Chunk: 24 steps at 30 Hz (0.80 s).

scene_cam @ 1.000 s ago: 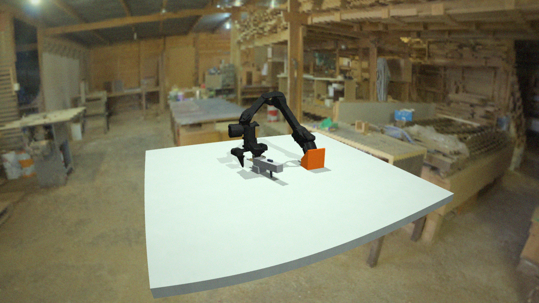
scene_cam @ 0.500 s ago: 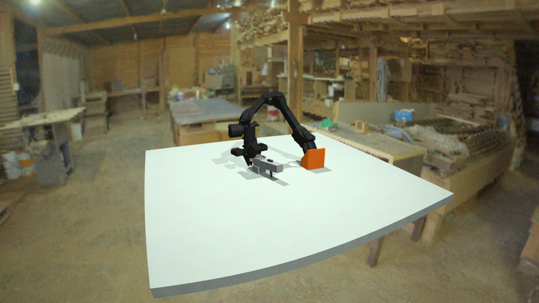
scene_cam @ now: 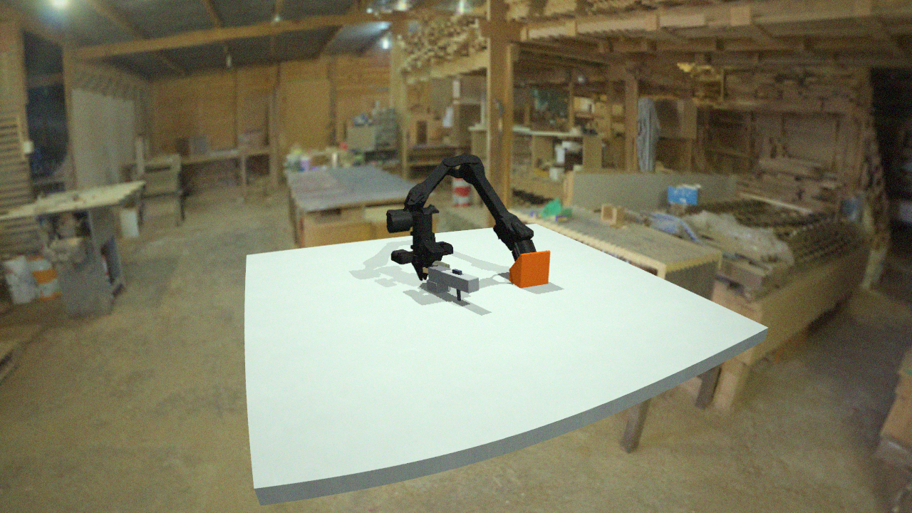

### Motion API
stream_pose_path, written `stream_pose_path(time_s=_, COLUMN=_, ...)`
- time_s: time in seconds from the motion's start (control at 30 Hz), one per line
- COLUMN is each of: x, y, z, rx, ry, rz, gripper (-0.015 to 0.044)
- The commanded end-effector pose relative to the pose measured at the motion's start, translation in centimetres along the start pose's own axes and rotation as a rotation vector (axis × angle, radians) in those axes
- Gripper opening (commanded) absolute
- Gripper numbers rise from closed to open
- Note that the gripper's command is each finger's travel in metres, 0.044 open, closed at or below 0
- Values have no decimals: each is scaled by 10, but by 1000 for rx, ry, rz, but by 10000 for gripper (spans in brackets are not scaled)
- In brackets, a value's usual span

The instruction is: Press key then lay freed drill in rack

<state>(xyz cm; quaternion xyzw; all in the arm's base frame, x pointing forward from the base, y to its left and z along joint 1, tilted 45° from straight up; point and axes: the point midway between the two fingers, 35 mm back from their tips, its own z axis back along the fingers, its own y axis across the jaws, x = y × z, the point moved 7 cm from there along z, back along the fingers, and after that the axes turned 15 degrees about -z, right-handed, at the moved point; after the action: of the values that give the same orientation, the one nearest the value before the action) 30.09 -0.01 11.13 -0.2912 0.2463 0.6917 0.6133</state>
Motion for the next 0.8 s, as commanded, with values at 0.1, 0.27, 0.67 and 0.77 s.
stream_pose_path(time_s=0.1, x=0, y=0, z=2, rx=-1, ry=-3, rz=2, gripper=0)
stream_pose_path(time_s=0.27, x=0, y=0, z=3, rx=-1, ry=-3, rz=2, gripper=0)
stream_pose_path(time_s=0.67, x=-14, y=-4, z=1, rx=-1, ry=-2, rz=2, gripper=0)
stream_pose_path(time_s=0.77, x=-18, y=-5, z=1, rx=-1, ry=-2, rz=2, gripper=0)
